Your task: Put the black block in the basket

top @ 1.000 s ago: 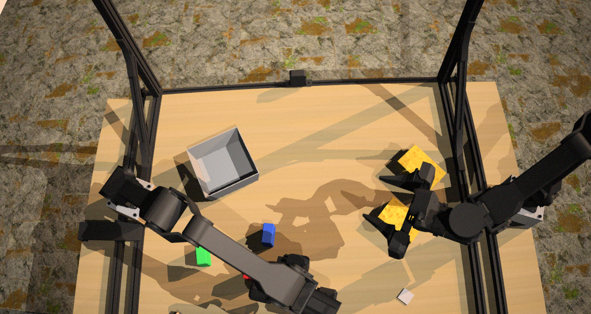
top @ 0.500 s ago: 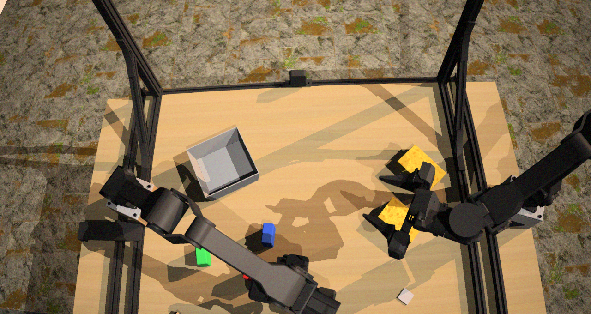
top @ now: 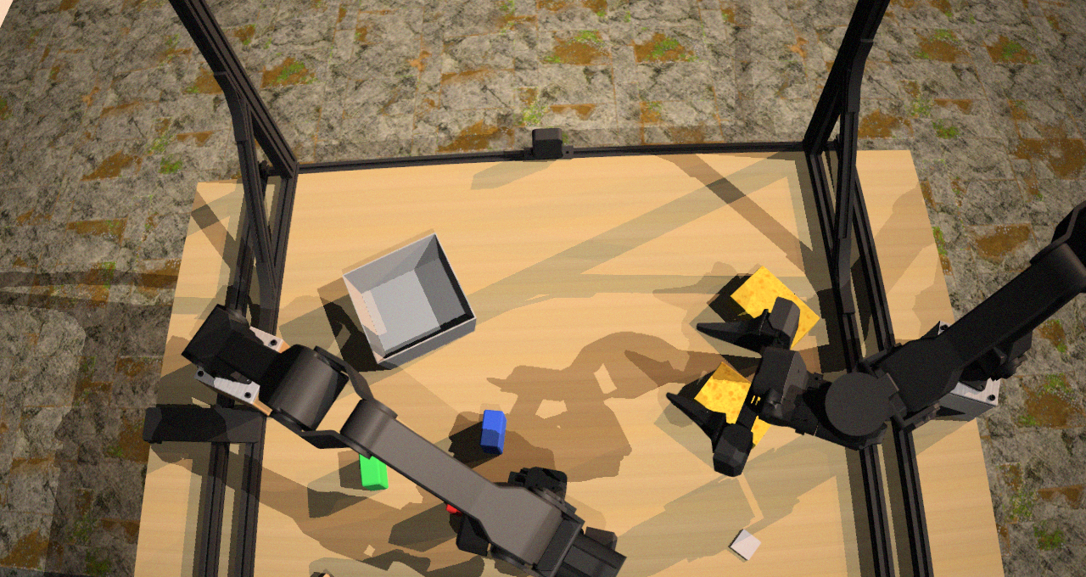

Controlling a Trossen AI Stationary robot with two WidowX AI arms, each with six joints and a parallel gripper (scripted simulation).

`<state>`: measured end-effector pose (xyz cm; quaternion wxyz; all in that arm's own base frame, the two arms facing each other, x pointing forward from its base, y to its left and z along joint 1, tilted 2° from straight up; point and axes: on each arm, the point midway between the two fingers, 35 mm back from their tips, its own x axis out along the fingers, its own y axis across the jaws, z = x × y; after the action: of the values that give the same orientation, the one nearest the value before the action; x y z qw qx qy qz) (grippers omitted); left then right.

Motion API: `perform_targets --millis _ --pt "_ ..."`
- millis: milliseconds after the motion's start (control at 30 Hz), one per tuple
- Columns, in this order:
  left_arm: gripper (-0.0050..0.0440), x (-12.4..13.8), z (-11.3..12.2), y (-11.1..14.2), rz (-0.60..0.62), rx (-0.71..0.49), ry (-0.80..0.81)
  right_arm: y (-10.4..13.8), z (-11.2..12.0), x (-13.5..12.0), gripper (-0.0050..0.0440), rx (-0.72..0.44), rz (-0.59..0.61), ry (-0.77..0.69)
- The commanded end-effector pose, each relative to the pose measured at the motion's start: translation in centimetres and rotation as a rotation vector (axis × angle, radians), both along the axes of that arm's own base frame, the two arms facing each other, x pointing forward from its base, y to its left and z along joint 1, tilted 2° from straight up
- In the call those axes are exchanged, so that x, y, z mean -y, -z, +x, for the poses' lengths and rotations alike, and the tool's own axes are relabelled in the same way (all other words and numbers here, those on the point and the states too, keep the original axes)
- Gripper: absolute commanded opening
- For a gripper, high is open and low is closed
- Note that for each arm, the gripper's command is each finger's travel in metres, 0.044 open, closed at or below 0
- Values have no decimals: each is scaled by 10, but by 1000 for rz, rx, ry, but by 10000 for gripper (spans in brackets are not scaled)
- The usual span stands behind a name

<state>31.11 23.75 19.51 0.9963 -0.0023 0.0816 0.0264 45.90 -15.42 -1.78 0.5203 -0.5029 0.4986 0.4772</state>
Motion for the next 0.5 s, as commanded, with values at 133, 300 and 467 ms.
perform_targets --millis 133,300,467 --pt "400 0 0 -1 5 2 4 2 -1 0 111 -5 -2 -2" --pt "400 0 0 -1 5 2 4 -2 0 0 43 -5 -2 -2" --pt "400 0 0 -1 5 2 4 -26 0 1 0 -5 -2 -2"
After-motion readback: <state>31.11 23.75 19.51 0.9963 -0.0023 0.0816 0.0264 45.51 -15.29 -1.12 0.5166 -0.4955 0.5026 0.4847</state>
